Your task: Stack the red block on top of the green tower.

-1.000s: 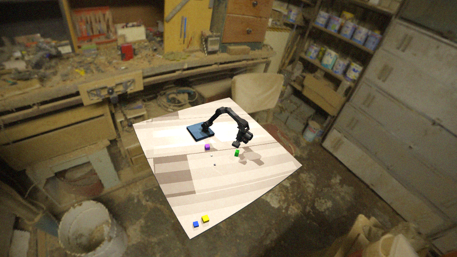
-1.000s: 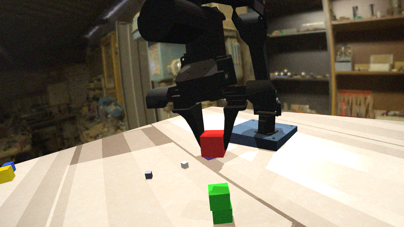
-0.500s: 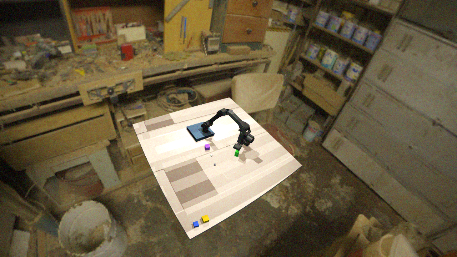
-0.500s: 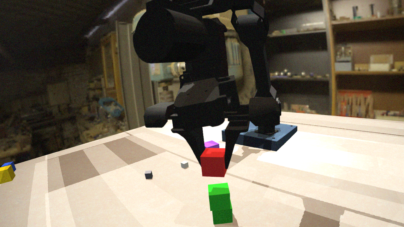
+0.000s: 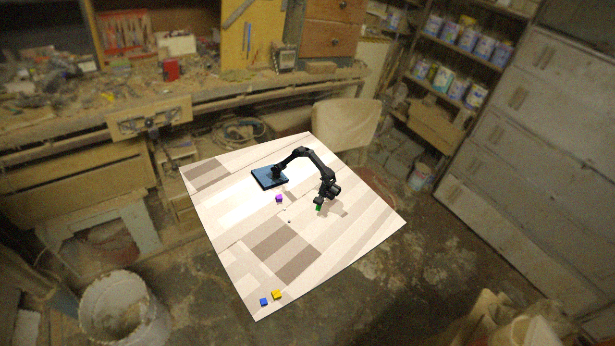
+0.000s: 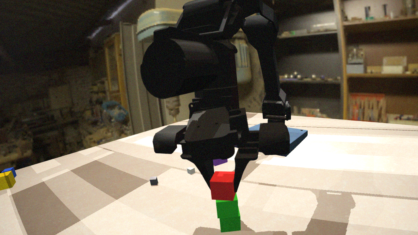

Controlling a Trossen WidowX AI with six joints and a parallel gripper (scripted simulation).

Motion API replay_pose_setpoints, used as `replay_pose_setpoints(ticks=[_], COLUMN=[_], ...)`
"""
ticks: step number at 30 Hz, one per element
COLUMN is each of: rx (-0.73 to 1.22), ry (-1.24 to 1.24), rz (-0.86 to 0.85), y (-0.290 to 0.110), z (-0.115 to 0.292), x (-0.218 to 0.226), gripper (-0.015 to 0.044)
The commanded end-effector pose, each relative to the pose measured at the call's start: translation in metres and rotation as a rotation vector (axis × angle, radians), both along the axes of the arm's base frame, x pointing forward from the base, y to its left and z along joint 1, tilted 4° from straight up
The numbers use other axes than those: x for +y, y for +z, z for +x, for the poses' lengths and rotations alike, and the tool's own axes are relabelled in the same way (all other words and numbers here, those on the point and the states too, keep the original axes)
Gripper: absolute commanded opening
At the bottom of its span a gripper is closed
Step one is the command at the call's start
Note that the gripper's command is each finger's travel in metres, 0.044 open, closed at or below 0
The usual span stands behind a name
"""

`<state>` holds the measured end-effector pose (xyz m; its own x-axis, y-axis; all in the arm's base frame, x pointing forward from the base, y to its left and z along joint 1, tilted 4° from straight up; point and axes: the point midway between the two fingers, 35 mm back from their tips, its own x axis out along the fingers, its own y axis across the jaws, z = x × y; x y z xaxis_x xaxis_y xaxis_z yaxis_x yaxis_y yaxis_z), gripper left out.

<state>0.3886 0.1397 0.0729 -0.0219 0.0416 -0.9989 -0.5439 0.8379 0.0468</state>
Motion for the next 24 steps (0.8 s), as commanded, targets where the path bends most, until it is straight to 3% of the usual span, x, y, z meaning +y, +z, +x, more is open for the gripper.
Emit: replay_pose_setpoints(ticks=[1, 24], rx=[0.003, 0.003], ry=[-0.006, -0.006], rz=[0.003, 0.003], y=[-0.002, -0.0041], z=[-0.0007, -0.0007], x=[0.0006, 0.0007], gripper=[0.0, 0.0])
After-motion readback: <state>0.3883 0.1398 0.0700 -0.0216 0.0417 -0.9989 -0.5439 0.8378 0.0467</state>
